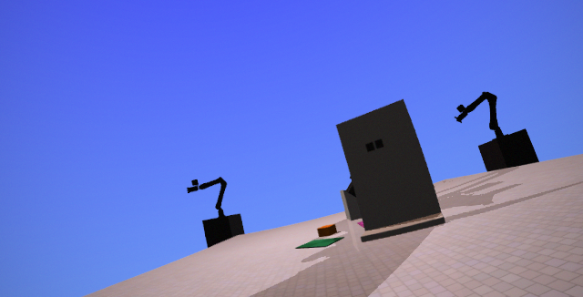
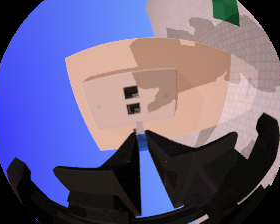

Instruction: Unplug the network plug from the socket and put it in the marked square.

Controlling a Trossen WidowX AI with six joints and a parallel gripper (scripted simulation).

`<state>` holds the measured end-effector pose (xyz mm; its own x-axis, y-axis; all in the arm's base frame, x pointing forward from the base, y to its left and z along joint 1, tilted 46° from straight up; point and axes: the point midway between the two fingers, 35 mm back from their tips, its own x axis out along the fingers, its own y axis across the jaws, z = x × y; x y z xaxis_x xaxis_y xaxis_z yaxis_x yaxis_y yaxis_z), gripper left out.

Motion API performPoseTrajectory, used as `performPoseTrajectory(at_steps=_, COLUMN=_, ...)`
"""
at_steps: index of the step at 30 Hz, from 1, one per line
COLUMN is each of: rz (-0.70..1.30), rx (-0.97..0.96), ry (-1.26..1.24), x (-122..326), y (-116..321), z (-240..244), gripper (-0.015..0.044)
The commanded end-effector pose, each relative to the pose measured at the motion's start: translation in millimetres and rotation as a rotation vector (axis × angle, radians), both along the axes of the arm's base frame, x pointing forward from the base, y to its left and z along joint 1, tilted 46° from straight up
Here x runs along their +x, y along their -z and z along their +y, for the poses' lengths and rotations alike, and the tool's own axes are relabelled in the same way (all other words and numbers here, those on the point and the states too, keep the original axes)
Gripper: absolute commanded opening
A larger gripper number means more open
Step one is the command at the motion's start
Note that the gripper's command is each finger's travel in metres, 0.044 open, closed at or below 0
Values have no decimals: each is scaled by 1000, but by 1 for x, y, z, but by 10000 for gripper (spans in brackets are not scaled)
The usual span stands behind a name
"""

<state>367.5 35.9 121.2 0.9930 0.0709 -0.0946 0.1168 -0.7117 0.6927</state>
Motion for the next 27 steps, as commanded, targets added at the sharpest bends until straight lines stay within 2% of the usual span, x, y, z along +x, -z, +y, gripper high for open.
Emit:
performPoseTrajectory(at_steps=1, rz=8, rx=-1, ry=3, x=-3, y=1, z=0, gripper=0)
performPoseTrajectory(at_steps=27, rz=8, rx=-1, ry=3, x=-11, y=-4, z=4, gripper=0)
